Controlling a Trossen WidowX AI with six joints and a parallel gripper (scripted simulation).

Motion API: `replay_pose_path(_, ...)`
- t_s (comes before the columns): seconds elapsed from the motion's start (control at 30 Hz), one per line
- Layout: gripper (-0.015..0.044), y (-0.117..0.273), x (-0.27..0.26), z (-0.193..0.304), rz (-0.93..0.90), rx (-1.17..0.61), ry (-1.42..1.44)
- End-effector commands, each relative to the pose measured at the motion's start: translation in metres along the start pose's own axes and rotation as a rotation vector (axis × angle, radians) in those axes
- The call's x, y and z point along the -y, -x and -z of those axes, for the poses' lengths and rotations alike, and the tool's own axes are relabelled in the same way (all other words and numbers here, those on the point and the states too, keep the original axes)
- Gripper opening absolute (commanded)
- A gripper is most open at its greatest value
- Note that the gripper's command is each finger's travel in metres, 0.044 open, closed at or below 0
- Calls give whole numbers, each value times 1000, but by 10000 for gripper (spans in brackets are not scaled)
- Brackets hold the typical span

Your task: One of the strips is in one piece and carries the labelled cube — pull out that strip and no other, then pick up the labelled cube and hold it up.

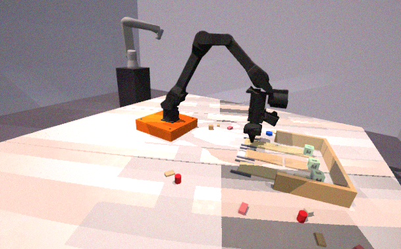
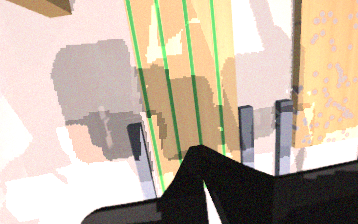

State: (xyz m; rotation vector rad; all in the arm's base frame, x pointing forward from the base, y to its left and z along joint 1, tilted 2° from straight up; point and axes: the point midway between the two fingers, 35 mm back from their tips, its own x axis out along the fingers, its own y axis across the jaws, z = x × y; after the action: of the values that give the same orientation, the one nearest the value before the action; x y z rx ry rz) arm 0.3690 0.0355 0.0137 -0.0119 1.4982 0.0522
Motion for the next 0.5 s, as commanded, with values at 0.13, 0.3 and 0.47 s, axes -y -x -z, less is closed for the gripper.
replay_pose_path(0.13, 0, -5, 0, 17, 3, -19, 3)
replay_pose_path(0.3, 0, -5, 0, 25, 3, -19, 3)
replay_pose_path(0.47, 0, -5, 0, 32, 3, -20, 3)
